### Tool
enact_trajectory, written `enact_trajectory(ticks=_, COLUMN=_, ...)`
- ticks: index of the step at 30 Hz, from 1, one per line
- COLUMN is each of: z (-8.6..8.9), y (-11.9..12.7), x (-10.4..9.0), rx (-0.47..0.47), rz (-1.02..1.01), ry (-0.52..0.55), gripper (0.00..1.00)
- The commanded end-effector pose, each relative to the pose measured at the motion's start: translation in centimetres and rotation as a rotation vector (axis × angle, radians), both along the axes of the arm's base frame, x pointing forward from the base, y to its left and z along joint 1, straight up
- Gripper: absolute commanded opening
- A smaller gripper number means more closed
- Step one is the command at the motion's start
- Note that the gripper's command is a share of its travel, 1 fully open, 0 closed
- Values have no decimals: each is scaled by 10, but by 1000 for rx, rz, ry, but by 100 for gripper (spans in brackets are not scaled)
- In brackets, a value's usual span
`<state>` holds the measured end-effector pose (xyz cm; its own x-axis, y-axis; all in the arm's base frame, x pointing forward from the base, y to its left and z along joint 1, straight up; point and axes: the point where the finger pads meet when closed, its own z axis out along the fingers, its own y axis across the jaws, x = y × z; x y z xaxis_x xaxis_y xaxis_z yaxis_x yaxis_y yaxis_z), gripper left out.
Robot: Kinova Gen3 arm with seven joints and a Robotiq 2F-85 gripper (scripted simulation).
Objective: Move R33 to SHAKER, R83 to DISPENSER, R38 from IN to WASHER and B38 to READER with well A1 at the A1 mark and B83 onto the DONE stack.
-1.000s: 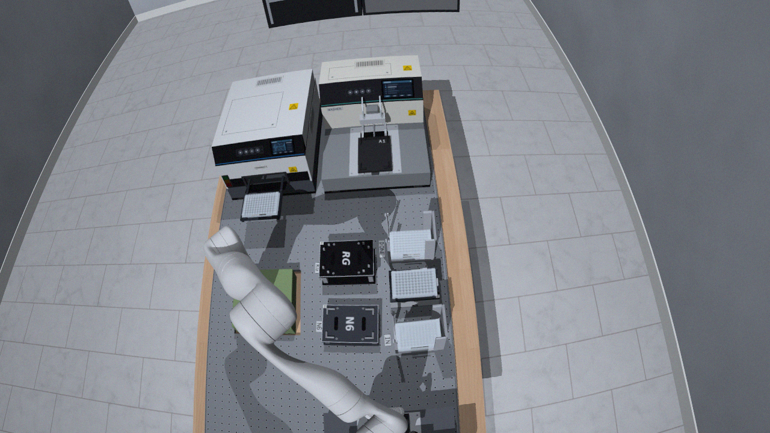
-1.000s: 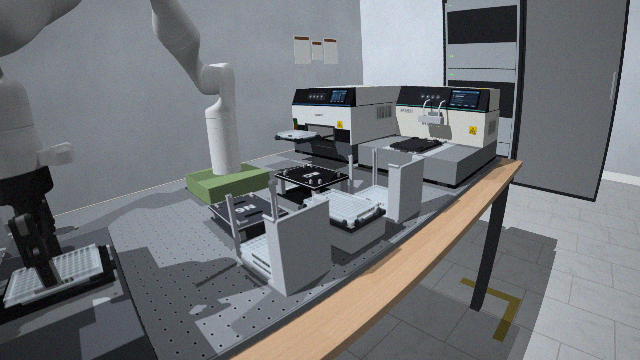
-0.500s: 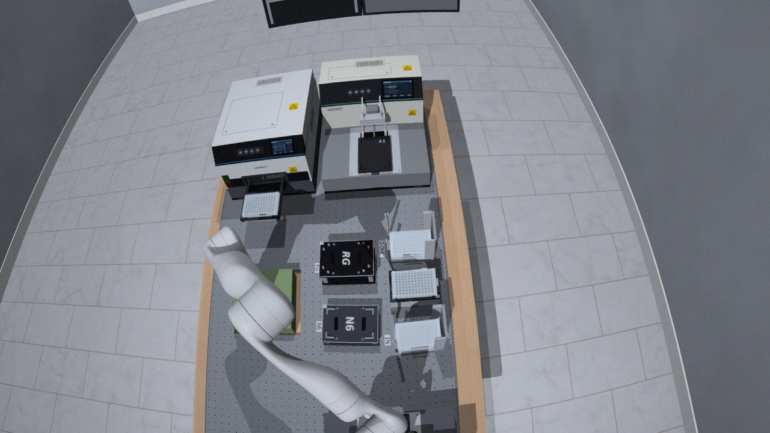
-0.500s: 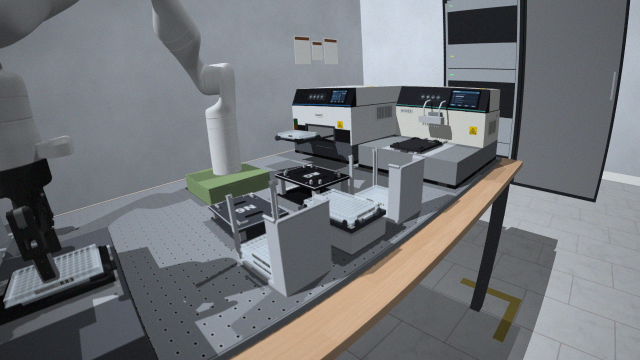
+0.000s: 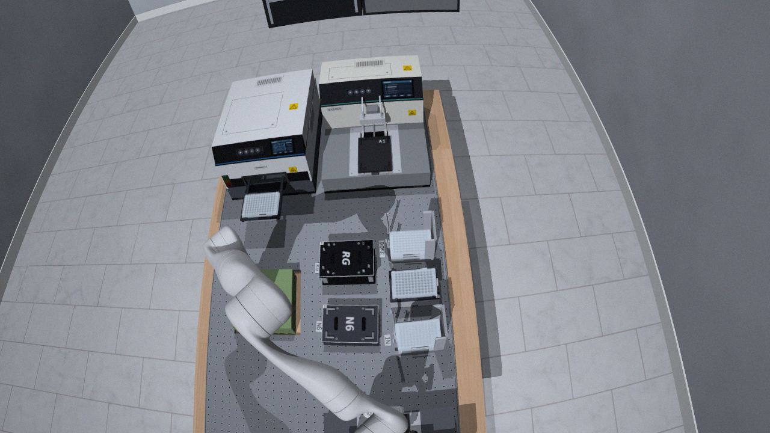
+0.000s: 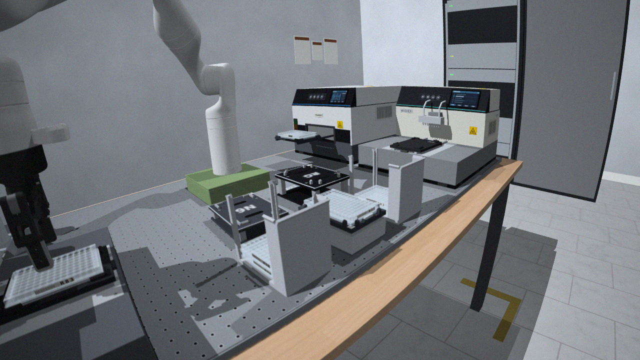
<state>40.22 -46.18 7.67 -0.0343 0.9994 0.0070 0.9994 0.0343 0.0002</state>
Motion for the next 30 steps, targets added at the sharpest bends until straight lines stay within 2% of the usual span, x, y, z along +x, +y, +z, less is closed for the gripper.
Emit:
enact_trajectory(ticks=1, z=9, y=2, x=5, rx=1, rz=-4, ry=-9, gripper=100)
enact_trajectory(ticks=30, z=44, y=1, x=4, rx=1, rz=-3, ry=-9, gripper=100)
